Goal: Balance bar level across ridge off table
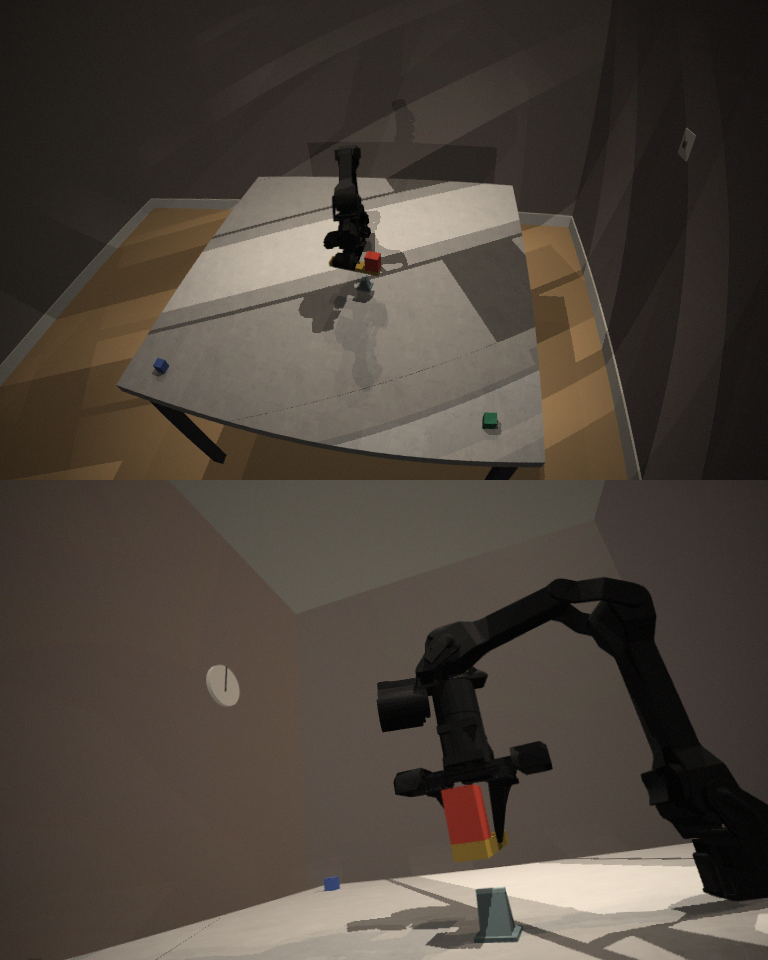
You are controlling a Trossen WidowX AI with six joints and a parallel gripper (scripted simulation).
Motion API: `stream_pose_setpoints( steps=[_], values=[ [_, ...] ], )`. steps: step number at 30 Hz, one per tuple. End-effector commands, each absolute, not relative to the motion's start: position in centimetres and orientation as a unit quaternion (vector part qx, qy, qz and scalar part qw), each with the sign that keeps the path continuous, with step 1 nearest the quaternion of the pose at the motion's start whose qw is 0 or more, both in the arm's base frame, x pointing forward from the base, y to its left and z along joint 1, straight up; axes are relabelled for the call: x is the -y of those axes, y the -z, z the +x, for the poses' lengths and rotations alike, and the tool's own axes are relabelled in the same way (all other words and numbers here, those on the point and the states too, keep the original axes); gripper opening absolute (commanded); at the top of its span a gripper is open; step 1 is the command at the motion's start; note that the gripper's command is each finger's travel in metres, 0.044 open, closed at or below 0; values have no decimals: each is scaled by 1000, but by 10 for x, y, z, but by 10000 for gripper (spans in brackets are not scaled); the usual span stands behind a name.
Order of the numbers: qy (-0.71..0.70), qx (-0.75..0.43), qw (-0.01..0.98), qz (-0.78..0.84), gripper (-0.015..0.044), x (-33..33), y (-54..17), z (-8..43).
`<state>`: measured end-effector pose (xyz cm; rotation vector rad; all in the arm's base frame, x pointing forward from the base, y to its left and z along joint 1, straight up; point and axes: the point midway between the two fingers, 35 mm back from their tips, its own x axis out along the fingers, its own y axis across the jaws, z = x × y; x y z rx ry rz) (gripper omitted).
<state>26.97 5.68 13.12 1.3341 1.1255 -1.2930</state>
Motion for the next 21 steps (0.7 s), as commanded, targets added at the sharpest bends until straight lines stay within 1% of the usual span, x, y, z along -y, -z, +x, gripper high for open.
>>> stream_pose_setpoints(
  steps=[1,21],
  values=[
    [527,-456,466,545,0,-57,-126,269],
    [527,-456,466,545,0,-56,-102,269]
  ],
)
